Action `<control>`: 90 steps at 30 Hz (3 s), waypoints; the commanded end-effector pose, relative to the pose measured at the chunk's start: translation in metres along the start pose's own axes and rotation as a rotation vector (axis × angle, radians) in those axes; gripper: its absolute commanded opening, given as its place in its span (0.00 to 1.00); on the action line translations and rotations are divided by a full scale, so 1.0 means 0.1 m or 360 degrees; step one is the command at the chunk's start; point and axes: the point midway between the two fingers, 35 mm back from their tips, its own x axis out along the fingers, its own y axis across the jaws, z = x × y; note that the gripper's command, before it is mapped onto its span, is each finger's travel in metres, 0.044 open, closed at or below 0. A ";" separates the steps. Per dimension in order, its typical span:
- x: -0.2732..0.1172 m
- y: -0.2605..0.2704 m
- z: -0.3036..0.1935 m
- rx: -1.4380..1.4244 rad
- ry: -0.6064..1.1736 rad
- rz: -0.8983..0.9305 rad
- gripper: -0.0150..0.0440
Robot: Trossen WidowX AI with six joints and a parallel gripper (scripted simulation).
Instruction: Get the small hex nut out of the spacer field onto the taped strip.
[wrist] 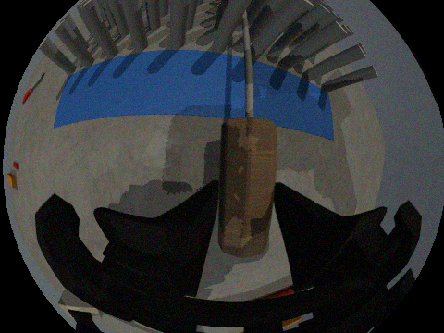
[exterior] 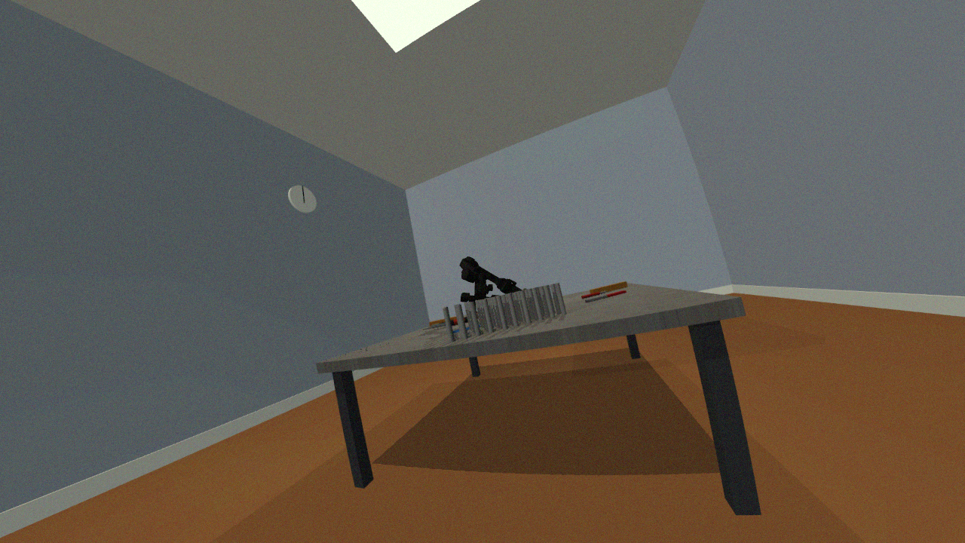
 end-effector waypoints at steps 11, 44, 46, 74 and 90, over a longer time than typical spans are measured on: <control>0.02 -0.03 0.11 0.0021 -0.0009 -0.0013 0.25; 0.09 -0.03 0.31 0.0022 -0.0011 -0.0013 0.25; 0.10 -0.03 0.32 0.0022 -0.0011 -0.0013 0.25; 0.21 0.01 0.39 0.0020 -0.0013 -0.0013 0.25; 0.28 0.06 0.35 0.0009 -0.0016 -0.0009 0.25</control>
